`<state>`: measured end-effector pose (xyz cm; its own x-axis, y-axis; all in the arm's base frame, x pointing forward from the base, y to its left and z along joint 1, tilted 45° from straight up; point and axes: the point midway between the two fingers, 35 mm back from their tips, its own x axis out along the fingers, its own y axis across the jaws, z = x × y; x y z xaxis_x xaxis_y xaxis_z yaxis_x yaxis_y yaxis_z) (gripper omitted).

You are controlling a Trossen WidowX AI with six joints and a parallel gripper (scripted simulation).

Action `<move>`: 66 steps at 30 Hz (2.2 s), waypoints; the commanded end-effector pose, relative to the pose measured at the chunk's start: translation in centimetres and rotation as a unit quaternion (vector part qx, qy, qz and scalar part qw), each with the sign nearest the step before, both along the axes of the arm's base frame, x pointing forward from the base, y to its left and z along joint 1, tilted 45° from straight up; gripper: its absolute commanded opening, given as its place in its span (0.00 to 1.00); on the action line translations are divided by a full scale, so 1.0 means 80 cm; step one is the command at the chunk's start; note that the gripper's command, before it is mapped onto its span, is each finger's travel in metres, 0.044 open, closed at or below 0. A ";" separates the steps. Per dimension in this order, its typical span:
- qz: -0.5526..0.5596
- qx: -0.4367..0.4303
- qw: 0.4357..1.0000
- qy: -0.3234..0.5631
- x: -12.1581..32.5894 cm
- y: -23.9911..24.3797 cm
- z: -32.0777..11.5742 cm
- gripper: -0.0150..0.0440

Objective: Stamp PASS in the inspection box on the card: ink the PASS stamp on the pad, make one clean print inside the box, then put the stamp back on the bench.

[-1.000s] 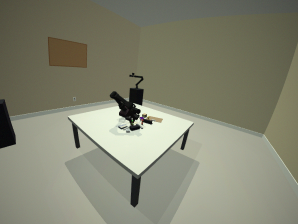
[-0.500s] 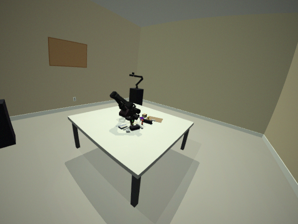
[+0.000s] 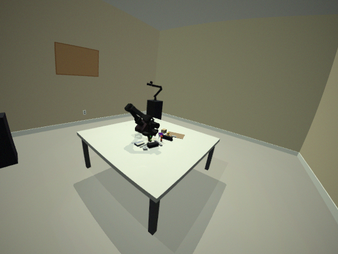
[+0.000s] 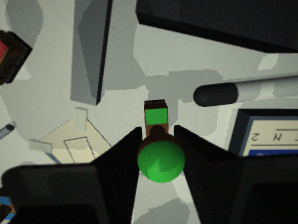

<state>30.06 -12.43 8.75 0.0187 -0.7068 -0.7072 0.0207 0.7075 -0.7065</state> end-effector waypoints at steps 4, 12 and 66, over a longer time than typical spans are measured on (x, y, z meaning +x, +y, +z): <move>-0.002 -0.001 1.000 -0.003 0.001 0.003 0.004 0.25; -0.002 -0.001 1.000 -0.003 0.001 0.007 0.007 0.25; -0.002 -0.002 1.000 -0.002 0.001 0.030 0.030 0.25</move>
<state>30.11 -10.07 10.89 0.0177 -0.7071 -0.7069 0.0199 0.7071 -0.7068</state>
